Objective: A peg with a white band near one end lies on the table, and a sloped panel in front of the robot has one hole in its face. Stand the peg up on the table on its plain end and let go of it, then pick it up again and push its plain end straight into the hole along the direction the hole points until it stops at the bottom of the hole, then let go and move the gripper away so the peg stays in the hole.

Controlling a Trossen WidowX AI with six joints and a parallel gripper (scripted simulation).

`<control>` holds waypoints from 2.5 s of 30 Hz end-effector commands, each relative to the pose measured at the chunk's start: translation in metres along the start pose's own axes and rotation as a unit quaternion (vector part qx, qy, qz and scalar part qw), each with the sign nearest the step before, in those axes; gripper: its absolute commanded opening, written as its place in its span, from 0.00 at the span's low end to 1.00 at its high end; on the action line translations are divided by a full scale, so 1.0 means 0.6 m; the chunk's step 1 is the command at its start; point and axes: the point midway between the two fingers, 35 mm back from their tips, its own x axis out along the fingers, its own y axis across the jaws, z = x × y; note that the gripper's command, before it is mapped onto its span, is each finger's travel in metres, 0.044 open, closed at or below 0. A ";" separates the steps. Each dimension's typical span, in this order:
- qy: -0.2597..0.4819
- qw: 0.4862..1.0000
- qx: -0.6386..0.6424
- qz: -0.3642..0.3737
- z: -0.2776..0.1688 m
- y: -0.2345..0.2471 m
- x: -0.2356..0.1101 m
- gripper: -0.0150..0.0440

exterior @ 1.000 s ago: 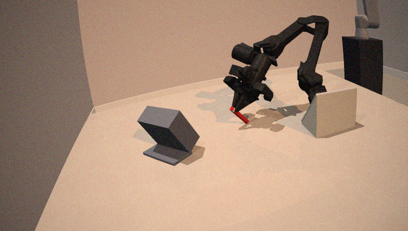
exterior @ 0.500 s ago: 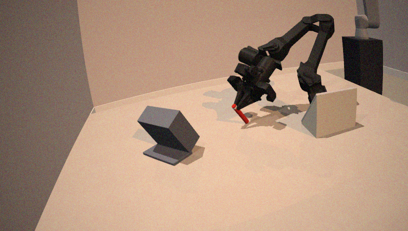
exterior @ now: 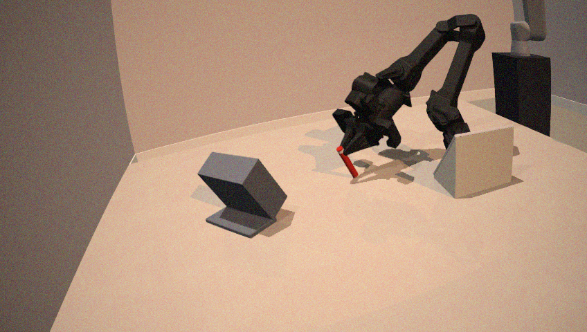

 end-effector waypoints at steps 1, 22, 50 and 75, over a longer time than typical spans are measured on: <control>-0.019 1.000 -0.002 -0.001 -0.003 0.001 -0.005 0.34; -0.109 0.994 -0.003 -0.001 -0.016 0.001 -0.024 0.34; -0.137 0.991 -0.002 0.000 -0.030 0.002 -0.028 0.34; -0.147 0.989 -0.007 0.000 -0.037 0.002 -0.034 0.34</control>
